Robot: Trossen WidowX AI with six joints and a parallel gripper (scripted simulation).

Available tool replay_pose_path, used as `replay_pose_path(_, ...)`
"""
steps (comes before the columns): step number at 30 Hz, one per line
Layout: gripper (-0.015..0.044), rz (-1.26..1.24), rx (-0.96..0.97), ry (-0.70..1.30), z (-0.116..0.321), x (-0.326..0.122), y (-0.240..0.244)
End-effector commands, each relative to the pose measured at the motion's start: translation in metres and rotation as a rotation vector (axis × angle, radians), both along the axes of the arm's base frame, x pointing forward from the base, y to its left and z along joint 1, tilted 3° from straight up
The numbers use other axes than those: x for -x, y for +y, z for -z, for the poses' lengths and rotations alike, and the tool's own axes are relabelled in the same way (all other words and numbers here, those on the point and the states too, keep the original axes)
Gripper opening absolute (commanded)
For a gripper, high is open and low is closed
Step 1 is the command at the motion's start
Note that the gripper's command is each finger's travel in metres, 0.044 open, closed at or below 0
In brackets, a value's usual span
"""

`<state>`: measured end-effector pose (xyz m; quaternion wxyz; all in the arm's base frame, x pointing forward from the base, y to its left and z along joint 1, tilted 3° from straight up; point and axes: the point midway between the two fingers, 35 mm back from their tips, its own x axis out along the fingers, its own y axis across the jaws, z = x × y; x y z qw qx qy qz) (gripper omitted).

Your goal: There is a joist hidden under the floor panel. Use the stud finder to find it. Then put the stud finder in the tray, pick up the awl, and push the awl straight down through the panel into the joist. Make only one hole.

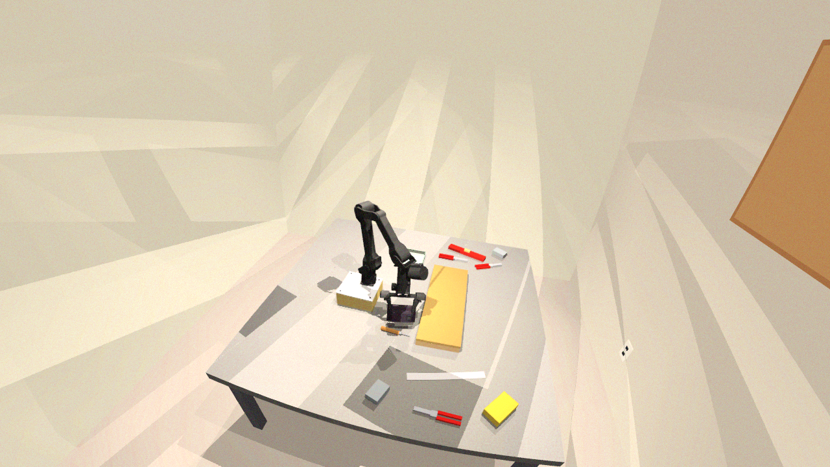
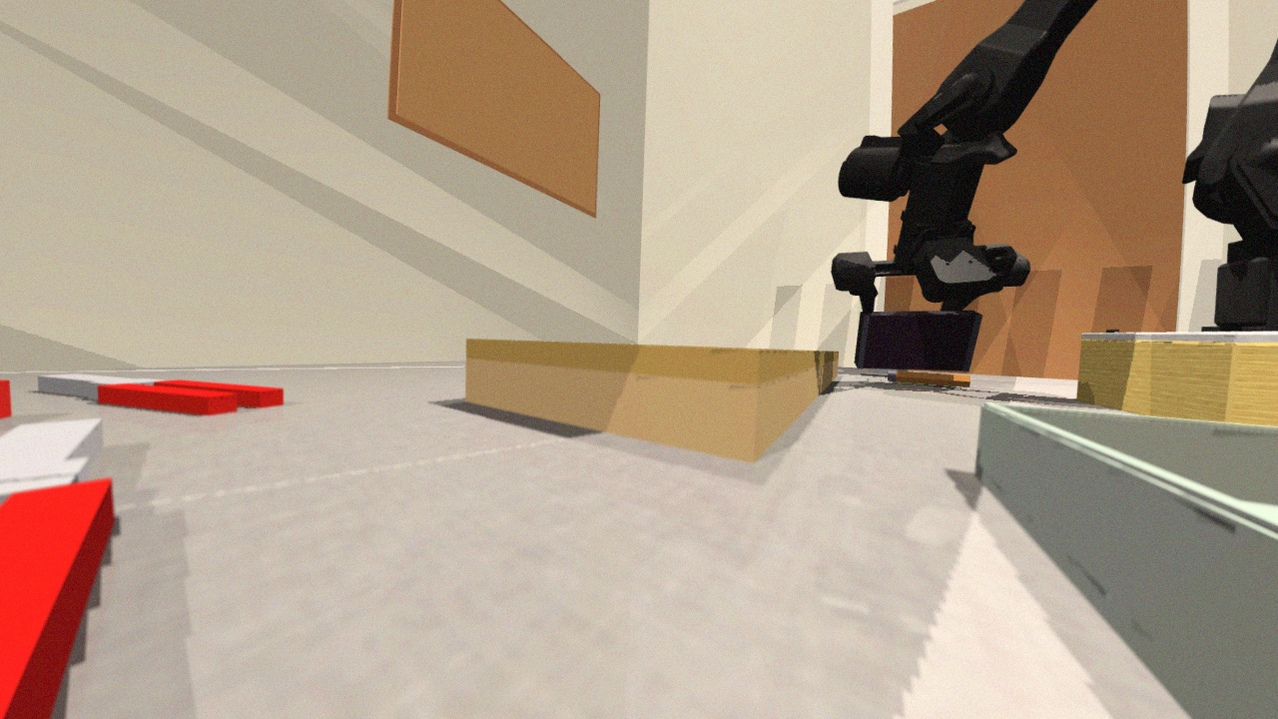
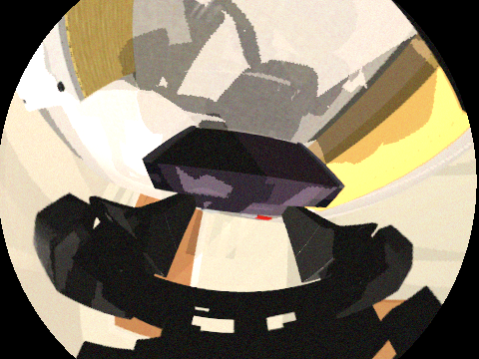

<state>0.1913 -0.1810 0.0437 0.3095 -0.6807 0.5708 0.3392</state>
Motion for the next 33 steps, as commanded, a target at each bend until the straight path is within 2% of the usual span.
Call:
replay_pose_path(1, 0.0000, 0.007, 0.040, -0.016, -0.0023, -0.0005, -0.0002)
replay_pose_path(33, 0.0000, 0.018, 0.260, -0.053, 0.0025, -0.0002, 0.0046)
